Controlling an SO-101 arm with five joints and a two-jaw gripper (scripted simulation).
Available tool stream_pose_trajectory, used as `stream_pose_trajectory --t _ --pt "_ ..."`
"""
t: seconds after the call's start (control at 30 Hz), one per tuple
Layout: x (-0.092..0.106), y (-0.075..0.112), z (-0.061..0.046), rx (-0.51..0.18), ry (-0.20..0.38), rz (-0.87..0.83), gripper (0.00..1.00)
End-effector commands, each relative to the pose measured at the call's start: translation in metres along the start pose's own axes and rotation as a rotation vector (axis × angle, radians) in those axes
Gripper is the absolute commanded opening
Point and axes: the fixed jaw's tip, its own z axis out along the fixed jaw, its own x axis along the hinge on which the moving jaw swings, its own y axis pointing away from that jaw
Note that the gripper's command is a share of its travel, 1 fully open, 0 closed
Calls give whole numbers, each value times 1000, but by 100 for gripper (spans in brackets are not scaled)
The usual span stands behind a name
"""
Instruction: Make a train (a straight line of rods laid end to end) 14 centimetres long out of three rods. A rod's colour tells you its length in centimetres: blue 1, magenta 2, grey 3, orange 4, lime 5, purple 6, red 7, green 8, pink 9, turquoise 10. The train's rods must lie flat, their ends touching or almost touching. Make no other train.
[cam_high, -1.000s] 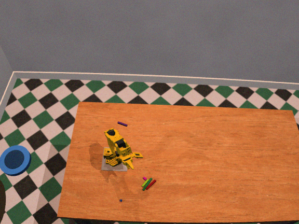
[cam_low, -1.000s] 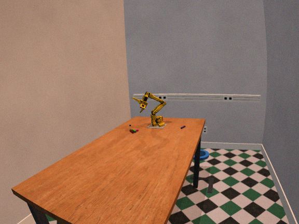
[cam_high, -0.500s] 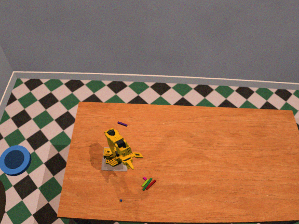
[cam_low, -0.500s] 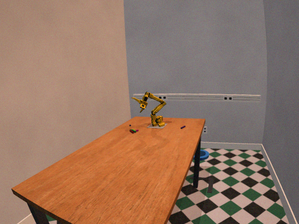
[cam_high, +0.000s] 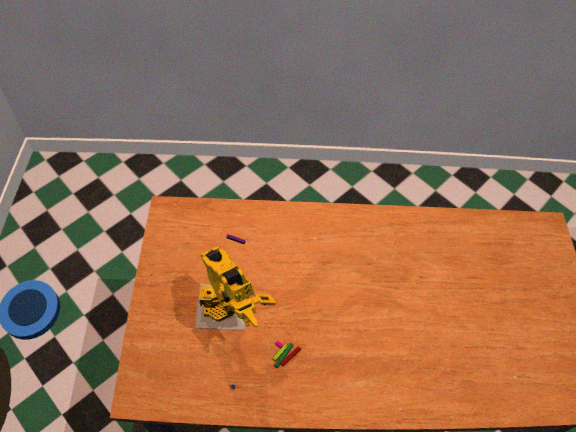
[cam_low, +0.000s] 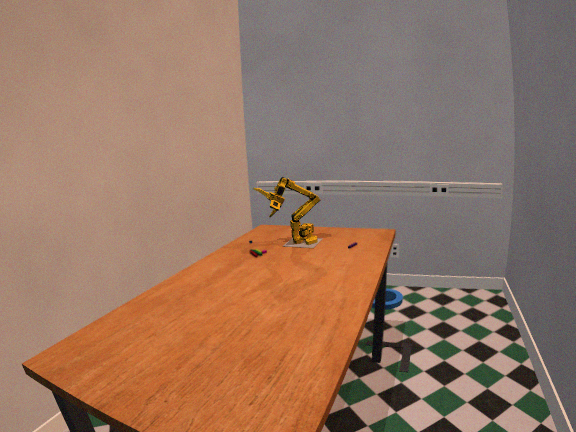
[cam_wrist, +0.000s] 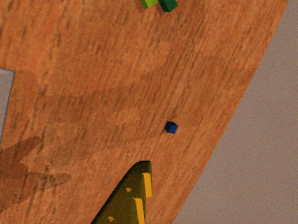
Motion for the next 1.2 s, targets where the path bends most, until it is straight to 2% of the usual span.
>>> stream_pose_trajectory --t 0.0,0.63,0.87,0.93,1.17 --pt "2 4 1 -15 5 17 100" --pt "-2 6 1 -15 -9 -8 100" --pt "-22 20 3 -19 -83 -149 100" --pt "-22 20 3 -19 -83 -149 100" --pt "-43 40 5 -24 -180 -332 100"
